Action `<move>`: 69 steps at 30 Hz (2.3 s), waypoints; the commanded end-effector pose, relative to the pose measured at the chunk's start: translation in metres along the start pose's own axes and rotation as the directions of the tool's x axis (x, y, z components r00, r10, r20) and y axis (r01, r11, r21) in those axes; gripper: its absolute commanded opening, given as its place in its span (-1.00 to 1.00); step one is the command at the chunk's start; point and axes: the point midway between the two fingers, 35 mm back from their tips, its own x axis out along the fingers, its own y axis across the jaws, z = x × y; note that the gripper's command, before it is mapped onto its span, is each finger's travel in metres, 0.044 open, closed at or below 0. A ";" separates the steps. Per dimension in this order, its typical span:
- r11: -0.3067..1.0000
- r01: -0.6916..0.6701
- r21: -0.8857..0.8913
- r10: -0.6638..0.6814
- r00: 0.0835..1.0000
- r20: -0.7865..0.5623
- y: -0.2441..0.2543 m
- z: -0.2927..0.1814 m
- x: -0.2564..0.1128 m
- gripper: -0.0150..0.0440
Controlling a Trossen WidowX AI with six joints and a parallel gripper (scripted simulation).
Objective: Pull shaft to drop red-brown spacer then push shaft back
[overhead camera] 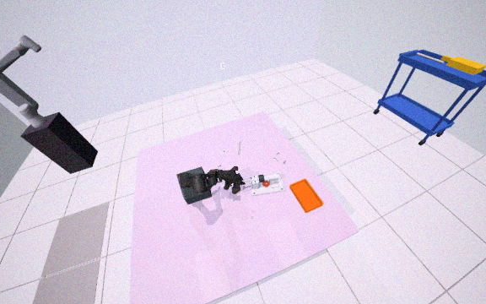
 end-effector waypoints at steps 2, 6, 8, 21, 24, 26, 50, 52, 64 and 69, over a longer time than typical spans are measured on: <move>1.000 -0.001 0.000 0.001 1.000 -0.007 0.000 -0.003 0.001 -0.49; 1.000 -0.001 0.001 0.001 1.000 -0.007 0.000 -0.003 0.001 -0.49; 1.000 -0.001 0.001 0.001 1.000 -0.007 0.000 -0.003 0.002 -0.49; 1.000 -0.001 0.001 0.001 1.000 -0.007 0.000 -0.004 0.002 -0.49; 1.000 -0.001 0.001 0.001 1.000 -0.007 0.000 -0.004 0.002 -0.49; 1.000 -0.001 0.001 0.001 1.000 -0.007 0.000 -0.004 0.003 -0.49; 1.000 -0.001 0.001 0.001 1.000 -0.007 0.000 -0.005 0.004 -0.49; 1.000 -0.001 0.001 0.001 1.000 -0.007 0.000 -0.006 0.004 -0.49; 1.000 -0.001 0.001 0.001 1.000 -0.007 0.001 -0.006 0.005 -0.49; 1.000 -0.001 0.001 0.001 1.000 -0.007 0.001 -0.007 0.005 -0.49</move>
